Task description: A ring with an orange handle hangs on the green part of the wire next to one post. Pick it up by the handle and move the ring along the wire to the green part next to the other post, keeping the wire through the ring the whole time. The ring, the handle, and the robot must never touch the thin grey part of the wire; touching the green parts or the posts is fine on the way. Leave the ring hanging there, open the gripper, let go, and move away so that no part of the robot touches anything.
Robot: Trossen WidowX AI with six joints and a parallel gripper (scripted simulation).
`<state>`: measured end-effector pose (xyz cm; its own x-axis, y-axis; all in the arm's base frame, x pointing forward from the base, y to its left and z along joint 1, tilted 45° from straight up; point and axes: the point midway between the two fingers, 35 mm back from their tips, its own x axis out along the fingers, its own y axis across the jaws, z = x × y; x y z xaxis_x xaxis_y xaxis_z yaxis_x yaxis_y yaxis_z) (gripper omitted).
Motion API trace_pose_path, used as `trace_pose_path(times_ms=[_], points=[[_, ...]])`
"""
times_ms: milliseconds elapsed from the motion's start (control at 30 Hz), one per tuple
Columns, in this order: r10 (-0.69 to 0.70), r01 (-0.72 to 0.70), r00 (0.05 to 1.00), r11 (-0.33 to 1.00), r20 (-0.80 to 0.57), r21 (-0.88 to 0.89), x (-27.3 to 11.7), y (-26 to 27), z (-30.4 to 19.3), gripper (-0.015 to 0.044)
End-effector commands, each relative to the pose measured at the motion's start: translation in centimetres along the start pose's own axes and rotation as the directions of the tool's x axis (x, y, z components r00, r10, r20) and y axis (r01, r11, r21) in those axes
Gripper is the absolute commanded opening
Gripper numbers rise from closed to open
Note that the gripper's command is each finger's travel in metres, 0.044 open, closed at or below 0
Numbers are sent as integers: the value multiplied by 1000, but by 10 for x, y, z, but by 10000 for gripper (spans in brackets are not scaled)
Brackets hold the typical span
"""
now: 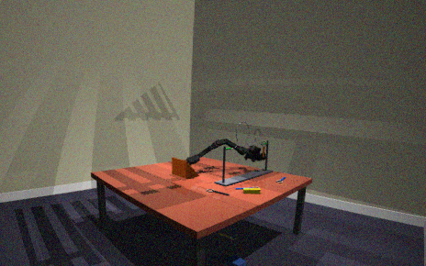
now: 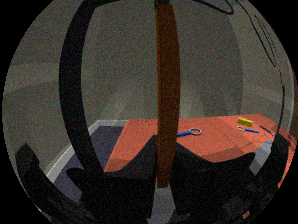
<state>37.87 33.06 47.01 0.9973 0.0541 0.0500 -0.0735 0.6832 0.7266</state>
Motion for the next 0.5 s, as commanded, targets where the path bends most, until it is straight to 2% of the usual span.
trace_pose_path(times_ms=[0,167,467], points=[[2,-2,1000,1000,0,5,0,-2,1,-150],[2,-1,999,1000,-38,5,-4,-6,1,-150],[1,-1,981,1000,-194,1,-23,-15,3,-150]])
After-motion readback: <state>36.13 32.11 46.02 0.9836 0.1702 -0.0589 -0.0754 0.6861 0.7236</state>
